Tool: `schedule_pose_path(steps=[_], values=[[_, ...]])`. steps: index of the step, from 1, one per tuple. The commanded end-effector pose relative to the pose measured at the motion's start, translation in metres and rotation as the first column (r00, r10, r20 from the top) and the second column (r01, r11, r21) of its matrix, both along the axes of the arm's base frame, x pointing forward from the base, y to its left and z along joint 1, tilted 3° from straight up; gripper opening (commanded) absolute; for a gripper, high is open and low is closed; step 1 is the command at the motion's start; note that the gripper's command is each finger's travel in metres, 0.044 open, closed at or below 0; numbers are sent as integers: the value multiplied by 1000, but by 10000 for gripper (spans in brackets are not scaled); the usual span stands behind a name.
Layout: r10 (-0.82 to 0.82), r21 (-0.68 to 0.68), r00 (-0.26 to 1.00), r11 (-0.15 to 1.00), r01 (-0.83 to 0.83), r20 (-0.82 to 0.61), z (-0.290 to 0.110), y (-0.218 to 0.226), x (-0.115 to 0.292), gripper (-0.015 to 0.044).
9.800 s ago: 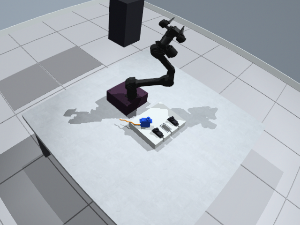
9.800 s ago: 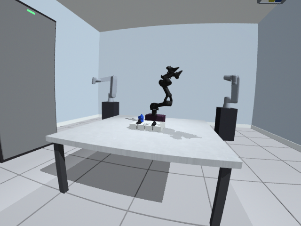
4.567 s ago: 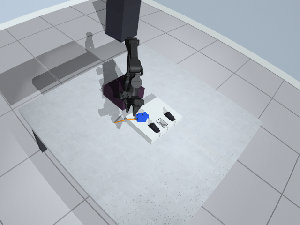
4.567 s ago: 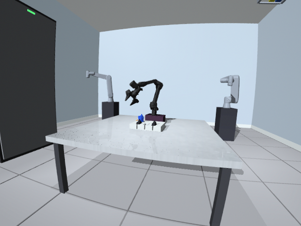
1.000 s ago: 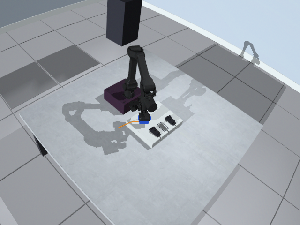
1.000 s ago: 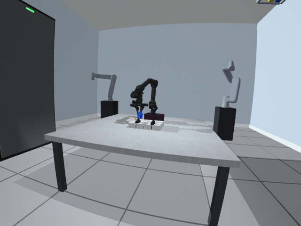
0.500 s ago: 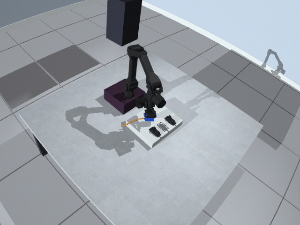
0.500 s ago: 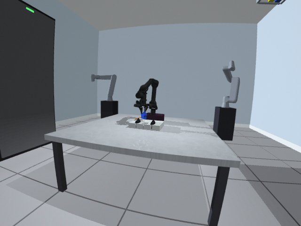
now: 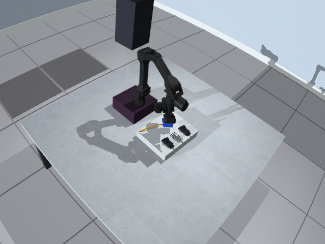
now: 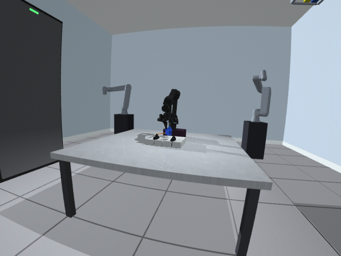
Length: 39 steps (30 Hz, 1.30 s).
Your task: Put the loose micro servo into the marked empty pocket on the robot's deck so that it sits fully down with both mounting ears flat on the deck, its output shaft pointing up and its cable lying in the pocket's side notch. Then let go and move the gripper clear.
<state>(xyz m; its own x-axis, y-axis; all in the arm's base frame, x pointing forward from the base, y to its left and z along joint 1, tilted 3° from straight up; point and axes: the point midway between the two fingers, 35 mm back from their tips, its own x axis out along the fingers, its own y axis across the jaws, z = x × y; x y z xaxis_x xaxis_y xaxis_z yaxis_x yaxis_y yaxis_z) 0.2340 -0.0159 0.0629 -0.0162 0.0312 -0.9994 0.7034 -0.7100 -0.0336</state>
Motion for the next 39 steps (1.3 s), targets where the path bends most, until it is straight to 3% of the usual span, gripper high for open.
schedule_pose_path(steps=[1,9,18,28,39], values=[[23,3,1000,1000,-24,6,2,4,0,0],[277,5,961,961,-277,15,2,4,0,0],[559,3,829,829,-559,26,2,4,0,0],[808,-2,588,589,-808,37,2,4,0,0],[969,-12,244,245,-970,47,2,4,0,0]])
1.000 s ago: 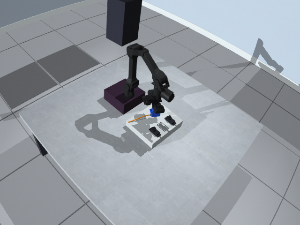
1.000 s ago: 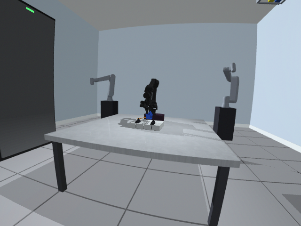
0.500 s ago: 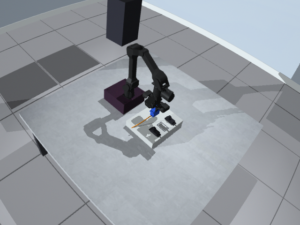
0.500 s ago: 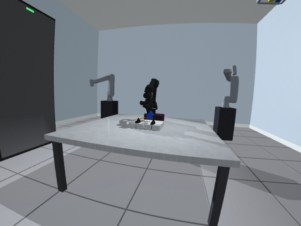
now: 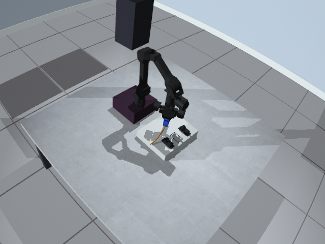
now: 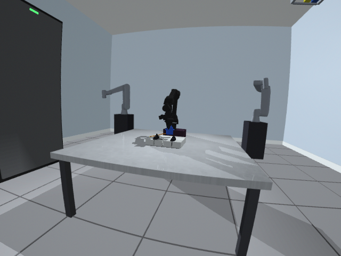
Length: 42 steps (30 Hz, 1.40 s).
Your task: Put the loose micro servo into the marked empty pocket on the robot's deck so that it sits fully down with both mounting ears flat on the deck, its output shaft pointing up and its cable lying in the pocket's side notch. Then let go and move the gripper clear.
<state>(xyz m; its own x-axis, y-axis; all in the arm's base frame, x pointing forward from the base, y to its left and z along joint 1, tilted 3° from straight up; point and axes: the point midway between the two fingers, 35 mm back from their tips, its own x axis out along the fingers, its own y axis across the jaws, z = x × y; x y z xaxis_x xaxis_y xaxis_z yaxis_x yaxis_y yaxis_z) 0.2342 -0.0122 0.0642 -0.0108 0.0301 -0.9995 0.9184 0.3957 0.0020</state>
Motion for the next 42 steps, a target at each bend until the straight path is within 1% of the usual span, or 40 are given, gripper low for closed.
schedule_pose_path(steps=[1,7,13,19,26,29,36,42], values=[[161,5,987,987,-161,5,0,1,0,0],[362,6,932,932,-362,13,0,1,0,0],[547,4,837,837,-548,20,0,1,0,0],[709,2,705,705,-709,27,1,1,0,0],[858,-3,513,514,-858,34,1,1,0,0],[883,-4,468,468,-883,36,1,1,0,0],[883,-5,468,468,-883,36,1,1,0,0],[883,-6,468,468,-883,36,1,-1,17,0]])
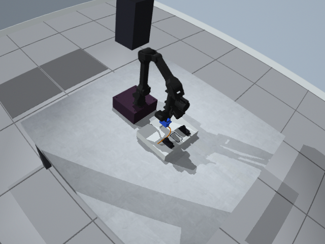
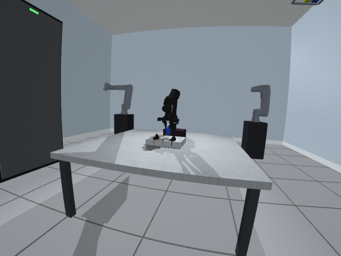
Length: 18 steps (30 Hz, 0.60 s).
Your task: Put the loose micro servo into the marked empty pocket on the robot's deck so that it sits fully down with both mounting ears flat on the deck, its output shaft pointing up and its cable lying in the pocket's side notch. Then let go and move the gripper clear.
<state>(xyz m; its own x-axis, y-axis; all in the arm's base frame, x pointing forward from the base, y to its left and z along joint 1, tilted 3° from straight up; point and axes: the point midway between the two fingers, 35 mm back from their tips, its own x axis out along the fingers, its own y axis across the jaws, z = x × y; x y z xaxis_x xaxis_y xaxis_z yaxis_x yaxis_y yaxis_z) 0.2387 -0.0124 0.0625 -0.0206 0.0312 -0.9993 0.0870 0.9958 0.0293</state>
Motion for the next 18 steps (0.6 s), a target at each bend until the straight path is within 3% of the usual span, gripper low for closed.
schedule_pose_path(steps=[1,18], values=[[7,3,1000,1000,-7,11,2,-1,17,0],[7,2,1000,1000,-7,16,2,-6,84,0]])
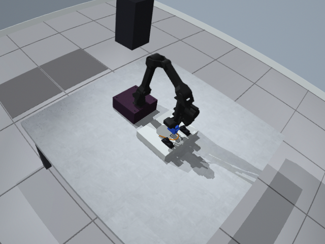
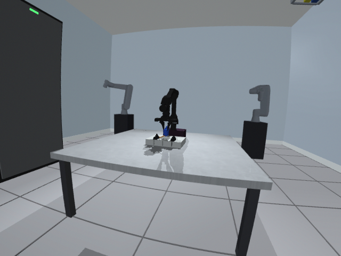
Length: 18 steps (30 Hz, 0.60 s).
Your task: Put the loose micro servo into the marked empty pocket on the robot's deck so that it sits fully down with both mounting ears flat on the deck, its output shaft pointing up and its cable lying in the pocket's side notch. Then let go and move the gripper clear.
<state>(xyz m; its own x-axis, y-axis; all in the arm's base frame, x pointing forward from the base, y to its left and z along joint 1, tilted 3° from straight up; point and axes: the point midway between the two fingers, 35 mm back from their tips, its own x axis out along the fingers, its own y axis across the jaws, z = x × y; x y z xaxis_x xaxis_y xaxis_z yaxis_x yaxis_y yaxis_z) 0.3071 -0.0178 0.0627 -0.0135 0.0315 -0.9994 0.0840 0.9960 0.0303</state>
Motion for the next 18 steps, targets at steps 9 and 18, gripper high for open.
schedule_pose_path(steps=[9,18], values=[[4,2,1000,1000,-4,11,2,-3,36,0],[4,2,1000,1000,-4,11,-7,-2,37,0]])
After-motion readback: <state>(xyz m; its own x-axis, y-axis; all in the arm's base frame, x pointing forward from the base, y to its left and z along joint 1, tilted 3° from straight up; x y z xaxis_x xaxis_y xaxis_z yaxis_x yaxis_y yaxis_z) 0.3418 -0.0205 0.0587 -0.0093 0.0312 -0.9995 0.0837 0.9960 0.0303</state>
